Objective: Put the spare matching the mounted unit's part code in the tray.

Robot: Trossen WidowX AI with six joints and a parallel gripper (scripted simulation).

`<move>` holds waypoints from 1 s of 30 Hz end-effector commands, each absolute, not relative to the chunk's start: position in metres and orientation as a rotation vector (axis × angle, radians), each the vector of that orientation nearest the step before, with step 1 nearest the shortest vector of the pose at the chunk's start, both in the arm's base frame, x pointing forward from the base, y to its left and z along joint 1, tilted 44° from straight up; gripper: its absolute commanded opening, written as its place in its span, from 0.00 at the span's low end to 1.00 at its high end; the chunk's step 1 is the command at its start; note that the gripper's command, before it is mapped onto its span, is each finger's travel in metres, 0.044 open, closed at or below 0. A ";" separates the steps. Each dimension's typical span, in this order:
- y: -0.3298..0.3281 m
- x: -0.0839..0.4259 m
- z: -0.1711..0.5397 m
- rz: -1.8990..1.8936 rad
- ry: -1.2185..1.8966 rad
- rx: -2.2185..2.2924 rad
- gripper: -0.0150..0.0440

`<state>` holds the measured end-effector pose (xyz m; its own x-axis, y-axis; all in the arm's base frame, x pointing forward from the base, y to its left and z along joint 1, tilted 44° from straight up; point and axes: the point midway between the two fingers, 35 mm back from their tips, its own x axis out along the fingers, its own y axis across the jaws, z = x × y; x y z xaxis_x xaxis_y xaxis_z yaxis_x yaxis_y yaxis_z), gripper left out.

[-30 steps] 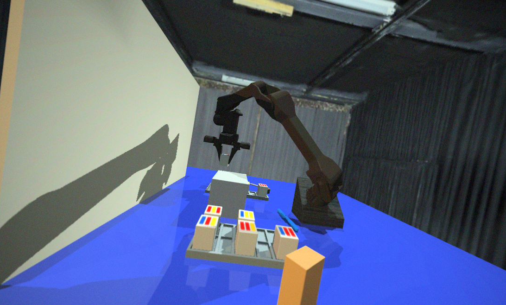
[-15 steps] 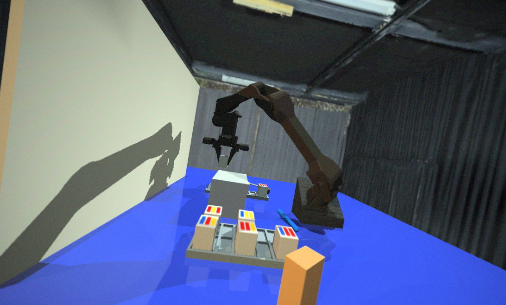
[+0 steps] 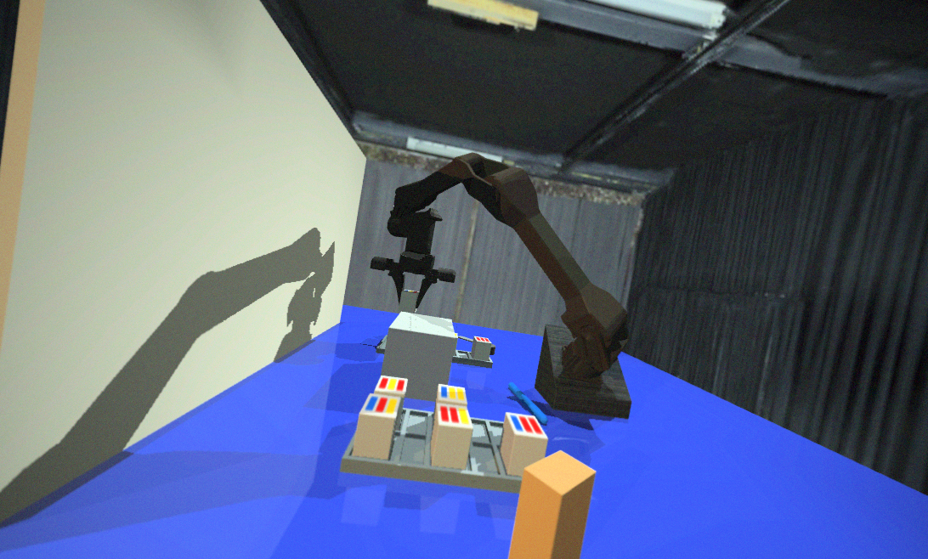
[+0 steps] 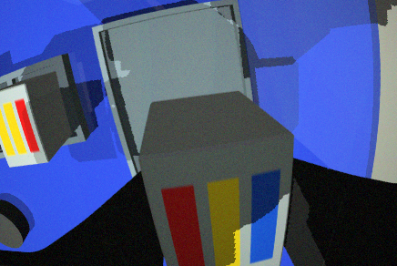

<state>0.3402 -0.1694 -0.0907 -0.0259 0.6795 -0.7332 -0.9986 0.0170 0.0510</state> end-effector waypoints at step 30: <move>-0.149 0.339 -0.112 1.476 0.687 -0.586 0.25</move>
<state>0.3405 -0.1527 -0.1090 -0.0253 0.6799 -0.7329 -0.9986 0.0172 0.0504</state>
